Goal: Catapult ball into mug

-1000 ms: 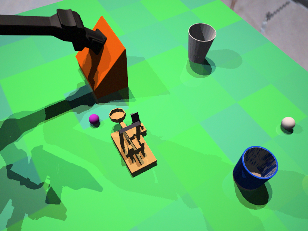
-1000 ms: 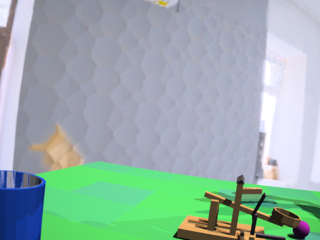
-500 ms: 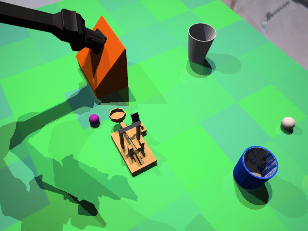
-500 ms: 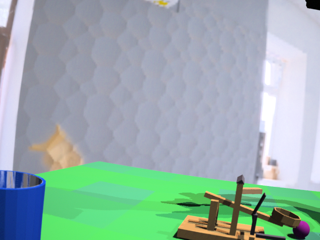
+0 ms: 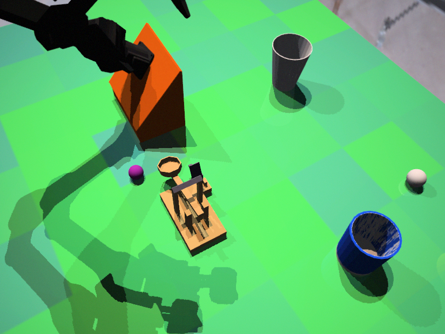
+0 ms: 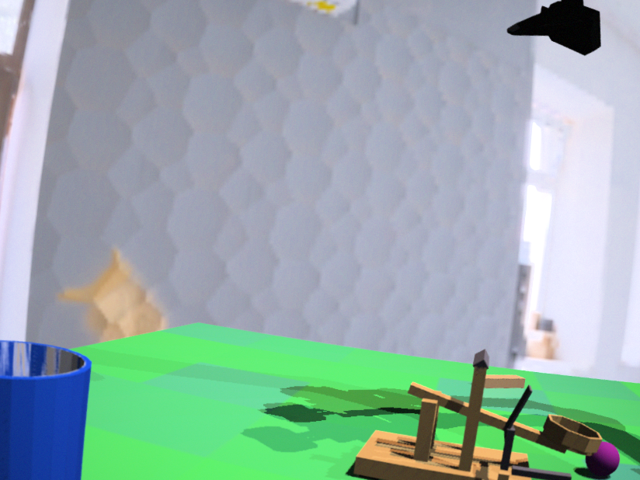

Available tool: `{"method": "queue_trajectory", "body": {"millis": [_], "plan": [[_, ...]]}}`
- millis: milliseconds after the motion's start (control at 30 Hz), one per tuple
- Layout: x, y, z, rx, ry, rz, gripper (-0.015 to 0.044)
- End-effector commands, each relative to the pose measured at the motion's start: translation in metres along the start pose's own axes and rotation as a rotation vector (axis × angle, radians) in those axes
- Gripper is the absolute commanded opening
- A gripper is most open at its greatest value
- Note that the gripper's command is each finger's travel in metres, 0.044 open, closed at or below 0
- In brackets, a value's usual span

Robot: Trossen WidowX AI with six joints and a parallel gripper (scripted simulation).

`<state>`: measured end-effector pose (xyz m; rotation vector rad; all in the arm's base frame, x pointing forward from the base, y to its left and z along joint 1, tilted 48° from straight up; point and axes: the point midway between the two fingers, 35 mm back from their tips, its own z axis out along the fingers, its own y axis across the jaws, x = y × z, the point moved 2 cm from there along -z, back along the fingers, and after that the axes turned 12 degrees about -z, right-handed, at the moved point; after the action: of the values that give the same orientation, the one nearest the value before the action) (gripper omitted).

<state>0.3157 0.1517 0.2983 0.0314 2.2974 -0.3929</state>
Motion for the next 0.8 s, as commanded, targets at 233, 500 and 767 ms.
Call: {"method": "queue_trajectory", "body": {"millis": [233,500,767], "plan": [[0.027,-0.03,0.092,0.227,0.229,-0.146,0.044],[0.06,-0.058,0.151,0.342,0.441,-0.264,0.044],[0.104,-0.085,0.205,0.414,0.678,-0.371,0.044]]}}
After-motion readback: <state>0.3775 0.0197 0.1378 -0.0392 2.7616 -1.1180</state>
